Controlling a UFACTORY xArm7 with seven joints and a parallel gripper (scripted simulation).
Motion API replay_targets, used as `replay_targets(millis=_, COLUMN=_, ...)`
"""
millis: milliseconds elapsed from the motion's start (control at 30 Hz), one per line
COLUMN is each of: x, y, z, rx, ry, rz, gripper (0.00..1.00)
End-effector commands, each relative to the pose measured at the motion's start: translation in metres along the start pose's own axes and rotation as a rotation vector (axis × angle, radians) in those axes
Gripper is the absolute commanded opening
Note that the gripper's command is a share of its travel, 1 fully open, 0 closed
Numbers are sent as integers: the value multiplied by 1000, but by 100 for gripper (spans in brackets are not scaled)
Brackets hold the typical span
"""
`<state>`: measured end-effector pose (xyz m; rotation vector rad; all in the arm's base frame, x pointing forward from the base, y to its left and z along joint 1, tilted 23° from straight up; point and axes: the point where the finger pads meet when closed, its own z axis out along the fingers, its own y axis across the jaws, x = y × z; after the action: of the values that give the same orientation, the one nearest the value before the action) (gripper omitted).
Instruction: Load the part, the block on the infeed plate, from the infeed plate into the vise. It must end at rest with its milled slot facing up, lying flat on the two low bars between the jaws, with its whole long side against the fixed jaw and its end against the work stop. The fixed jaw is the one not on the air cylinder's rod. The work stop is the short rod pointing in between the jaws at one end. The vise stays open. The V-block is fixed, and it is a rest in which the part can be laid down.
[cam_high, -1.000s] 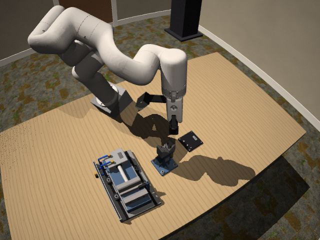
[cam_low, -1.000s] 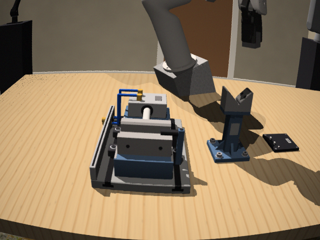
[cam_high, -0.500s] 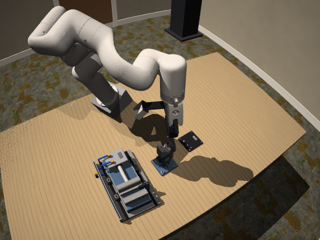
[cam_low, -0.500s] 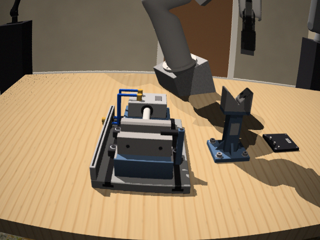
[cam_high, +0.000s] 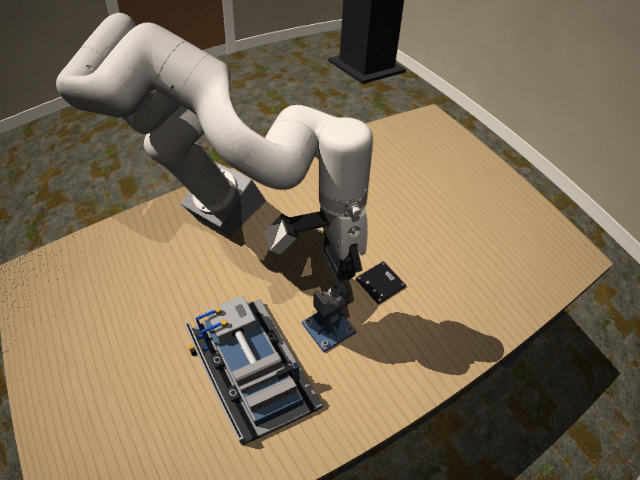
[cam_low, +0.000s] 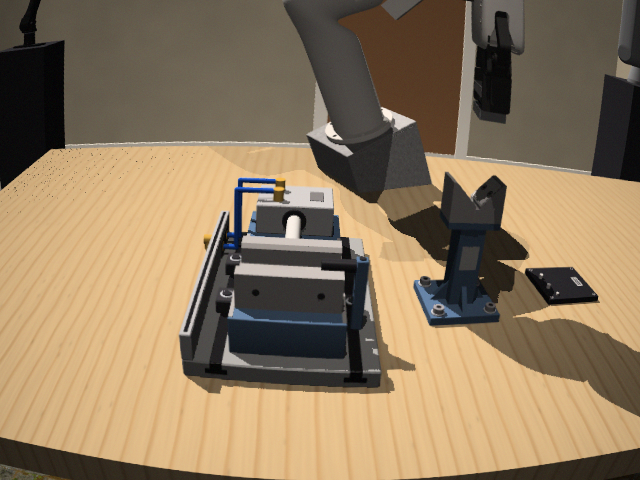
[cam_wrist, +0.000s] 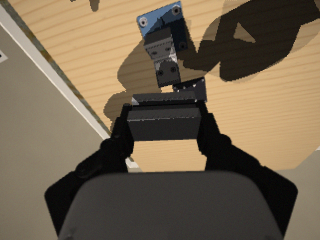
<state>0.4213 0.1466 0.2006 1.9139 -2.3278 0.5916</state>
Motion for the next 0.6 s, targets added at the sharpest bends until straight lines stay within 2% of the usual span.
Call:
replay_targets(millis=0, x=1, y=0, z=2, rx=-2, ry=2, rz=-54, gripper=0)
replay_targets(millis=567, x=4, y=1, z=12, rx=-14, ry=15, rz=-170, gripper=0)
